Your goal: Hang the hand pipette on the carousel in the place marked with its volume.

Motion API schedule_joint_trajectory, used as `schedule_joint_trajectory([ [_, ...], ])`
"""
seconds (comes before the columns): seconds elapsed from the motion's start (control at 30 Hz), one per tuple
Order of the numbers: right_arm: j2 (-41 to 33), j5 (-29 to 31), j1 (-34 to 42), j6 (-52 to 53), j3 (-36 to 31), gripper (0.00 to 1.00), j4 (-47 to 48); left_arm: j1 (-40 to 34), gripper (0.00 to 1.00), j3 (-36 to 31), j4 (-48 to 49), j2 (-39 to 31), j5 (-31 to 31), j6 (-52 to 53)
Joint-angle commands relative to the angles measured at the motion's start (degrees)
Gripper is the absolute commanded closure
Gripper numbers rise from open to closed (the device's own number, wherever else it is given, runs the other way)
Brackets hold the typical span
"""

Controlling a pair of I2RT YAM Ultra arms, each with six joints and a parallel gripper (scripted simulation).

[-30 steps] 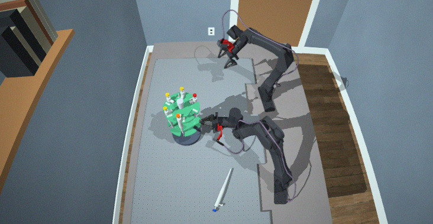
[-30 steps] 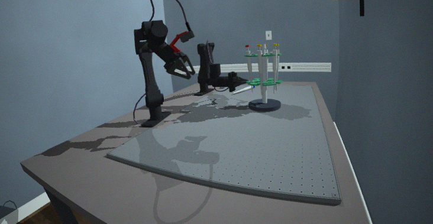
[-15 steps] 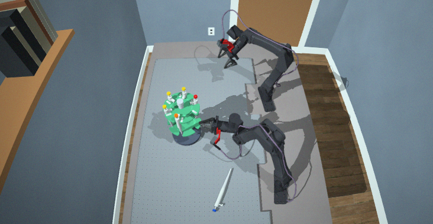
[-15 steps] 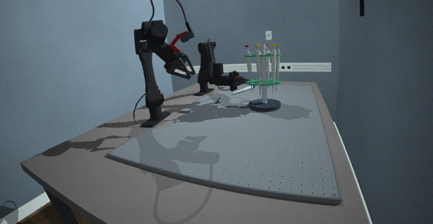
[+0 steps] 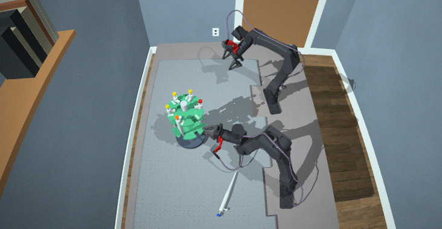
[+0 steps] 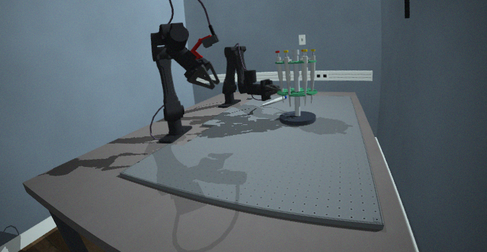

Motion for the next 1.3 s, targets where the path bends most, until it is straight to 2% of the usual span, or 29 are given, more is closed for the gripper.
schedule_joint_trajectory([
  [0.0,0.0,-1.2,-0.5,-0.3,1.4,0.0,0.8,2.4,1.0,-1.5,0.0,-1.9,5.7,0.2],
  [0.07,0.0,-1.2,-0.5,-0.3,1.4,0.0,0.8,3.5,1.0,-0.3,-0.7,-2.1,7.9,0.3],
  [0.17,0.0,-1.2,-0.5,-0.3,1.4,0.0,0.8,4.1,1.0,-2.0,-0.6,-2.2,8.6,0.1],
  [0.23,0.0,-1.2,-0.5,-0.3,1.4,0.0,0.8,4.4,1.0,-0.1,-0.5,-1.8,9.0,0.2],
  [0.33,0.0,-1.2,-0.5,-0.3,1.4,0.0,0.8,3.9,1.0,-1.0,0.1,-1.3,8.6,0.1],
  [0.4,0.0,-1.2,-0.5,-0.3,1.4,0.0,0.8,6.5,1.0,-3.4,0.2,-2.7,14.9,0.1],
  [0.5,0.0,-1.2,-0.5,-0.3,1.4,0.0,0.8,7.5,1.0,-1.8,0.5,-2.4,16.5,0.2],
  [1.27,0.0,-1.2,-0.5,-0.3,1.4,0.0,0.8,7.9,1.0,-2.7,0.4,-2.3,16.9,0.2],
])
